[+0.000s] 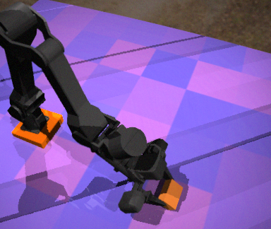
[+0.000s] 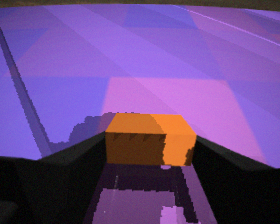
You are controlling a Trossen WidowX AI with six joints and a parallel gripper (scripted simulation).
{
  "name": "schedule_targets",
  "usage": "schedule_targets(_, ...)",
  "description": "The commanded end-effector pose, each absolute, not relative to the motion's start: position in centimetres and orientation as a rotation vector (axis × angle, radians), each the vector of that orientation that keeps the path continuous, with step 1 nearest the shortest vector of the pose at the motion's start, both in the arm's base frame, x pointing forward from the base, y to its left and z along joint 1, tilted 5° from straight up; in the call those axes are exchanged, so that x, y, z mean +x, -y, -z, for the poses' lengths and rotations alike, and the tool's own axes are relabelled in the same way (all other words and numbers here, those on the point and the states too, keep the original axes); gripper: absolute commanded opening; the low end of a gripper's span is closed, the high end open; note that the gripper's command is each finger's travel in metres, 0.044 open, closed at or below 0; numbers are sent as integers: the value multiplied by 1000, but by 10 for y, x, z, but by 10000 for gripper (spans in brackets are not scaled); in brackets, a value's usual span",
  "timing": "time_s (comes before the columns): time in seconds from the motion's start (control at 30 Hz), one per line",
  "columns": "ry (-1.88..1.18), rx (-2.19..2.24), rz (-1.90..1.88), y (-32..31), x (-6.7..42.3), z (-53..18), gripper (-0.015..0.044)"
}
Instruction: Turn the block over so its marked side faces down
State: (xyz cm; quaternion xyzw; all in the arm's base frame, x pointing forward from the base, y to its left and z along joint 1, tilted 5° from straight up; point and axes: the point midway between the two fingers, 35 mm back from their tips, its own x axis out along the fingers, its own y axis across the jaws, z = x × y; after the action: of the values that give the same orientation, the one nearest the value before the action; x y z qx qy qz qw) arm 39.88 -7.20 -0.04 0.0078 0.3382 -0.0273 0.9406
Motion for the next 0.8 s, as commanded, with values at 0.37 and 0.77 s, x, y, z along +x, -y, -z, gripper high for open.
schedule_targets(0.37,-515,18,52,68,381,11,0)
schedule_targets(0.77,-420,9,49,67,373,4,0)
